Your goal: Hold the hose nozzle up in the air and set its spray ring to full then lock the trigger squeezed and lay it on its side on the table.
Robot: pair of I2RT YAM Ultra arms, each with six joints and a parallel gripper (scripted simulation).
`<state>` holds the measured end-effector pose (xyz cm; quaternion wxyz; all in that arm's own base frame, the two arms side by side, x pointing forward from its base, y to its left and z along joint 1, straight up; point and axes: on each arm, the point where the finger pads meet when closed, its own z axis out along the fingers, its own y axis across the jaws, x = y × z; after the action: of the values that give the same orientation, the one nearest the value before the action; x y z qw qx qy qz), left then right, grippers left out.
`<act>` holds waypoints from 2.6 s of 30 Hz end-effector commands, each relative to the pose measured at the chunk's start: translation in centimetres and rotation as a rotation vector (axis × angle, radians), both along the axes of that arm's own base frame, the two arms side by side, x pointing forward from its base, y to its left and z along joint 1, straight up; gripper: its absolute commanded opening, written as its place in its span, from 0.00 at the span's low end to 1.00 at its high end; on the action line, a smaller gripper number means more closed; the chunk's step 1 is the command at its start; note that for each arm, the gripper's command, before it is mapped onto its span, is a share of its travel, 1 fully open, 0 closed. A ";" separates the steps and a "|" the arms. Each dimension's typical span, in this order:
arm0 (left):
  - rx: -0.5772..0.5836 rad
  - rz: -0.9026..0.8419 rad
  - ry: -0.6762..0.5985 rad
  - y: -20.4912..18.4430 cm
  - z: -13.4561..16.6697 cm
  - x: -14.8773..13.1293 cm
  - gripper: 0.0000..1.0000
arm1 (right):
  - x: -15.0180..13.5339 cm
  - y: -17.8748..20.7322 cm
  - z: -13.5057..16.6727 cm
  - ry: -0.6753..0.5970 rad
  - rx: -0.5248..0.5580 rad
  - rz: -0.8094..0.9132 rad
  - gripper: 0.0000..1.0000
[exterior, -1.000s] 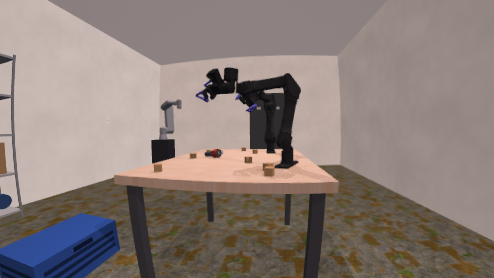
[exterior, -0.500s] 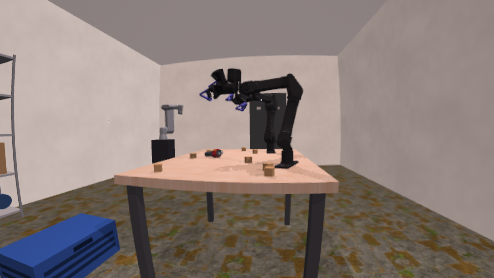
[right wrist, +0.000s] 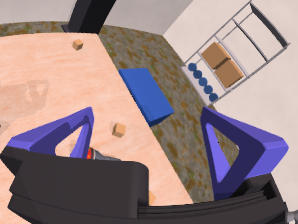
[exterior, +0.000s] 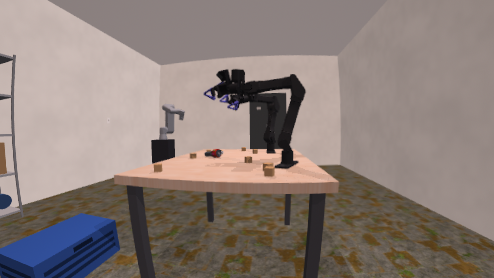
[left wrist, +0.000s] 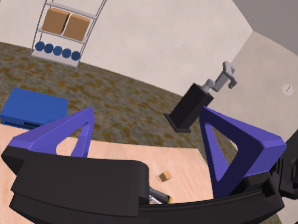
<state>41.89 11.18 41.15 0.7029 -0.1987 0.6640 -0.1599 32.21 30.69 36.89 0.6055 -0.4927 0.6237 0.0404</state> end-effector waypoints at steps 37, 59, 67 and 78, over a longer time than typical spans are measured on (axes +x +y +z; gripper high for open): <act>0.440 -0.018 0.032 -9.1 0.7 -3.5 1.00 | 6.2 -24.6 4.9 -0.019 0.585 -0.630 1.00; 0.510 -0.020 -0.029 -10.8 3.0 -5.0 0.37 | 5.1 -30.5 4.4 -0.043 0.679 -0.778 1.00; 0.516 -0.047 0.006 -11.1 1.7 -4.2 0.37 | 6.0 -30.6 5.6 -0.056 0.687 -0.779 1.00; 0.518 -0.045 0.018 -10.9 1.3 -3.8 0.37 | 5.4 -30.4 6.3 -0.077 0.695 -0.768 0.77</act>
<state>38.04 0.08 40.94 0.7096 -0.0005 0.7046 -0.0002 38.09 0.07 40.84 0.7082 -0.0002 0.7060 -0.0002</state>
